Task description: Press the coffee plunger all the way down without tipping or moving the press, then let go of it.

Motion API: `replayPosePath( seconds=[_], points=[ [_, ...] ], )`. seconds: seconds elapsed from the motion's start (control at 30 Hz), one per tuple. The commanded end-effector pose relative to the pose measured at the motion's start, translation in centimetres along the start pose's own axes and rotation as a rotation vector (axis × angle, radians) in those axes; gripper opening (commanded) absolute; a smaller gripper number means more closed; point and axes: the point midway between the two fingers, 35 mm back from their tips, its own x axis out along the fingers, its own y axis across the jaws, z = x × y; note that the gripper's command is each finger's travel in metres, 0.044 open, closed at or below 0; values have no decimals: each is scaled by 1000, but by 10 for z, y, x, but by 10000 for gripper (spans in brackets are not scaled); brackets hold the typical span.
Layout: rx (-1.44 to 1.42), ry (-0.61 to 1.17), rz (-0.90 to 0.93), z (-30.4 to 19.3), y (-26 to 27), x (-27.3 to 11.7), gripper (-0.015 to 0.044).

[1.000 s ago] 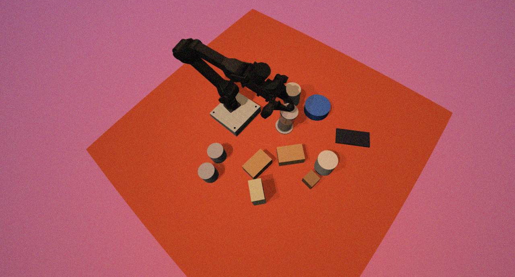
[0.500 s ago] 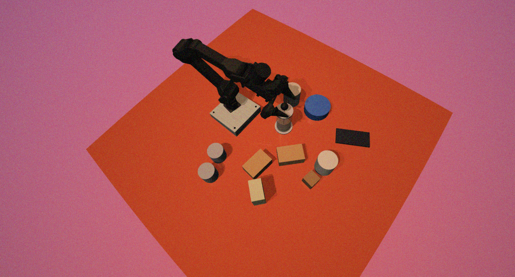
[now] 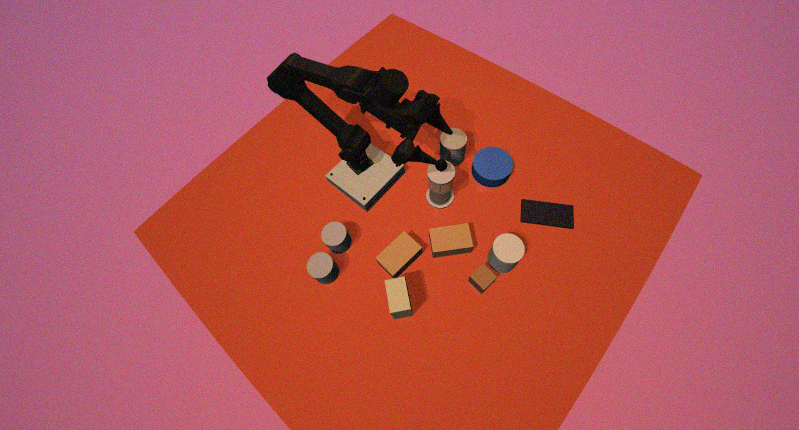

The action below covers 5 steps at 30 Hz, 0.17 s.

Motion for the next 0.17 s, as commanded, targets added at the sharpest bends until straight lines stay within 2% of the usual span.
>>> replayPosePath(
  seconds=[0.0,0.13],
  points=[
    [-6,4,6,0,1,-2,440],
    [-6,4,6,0,1,-2,440]
  ],
)
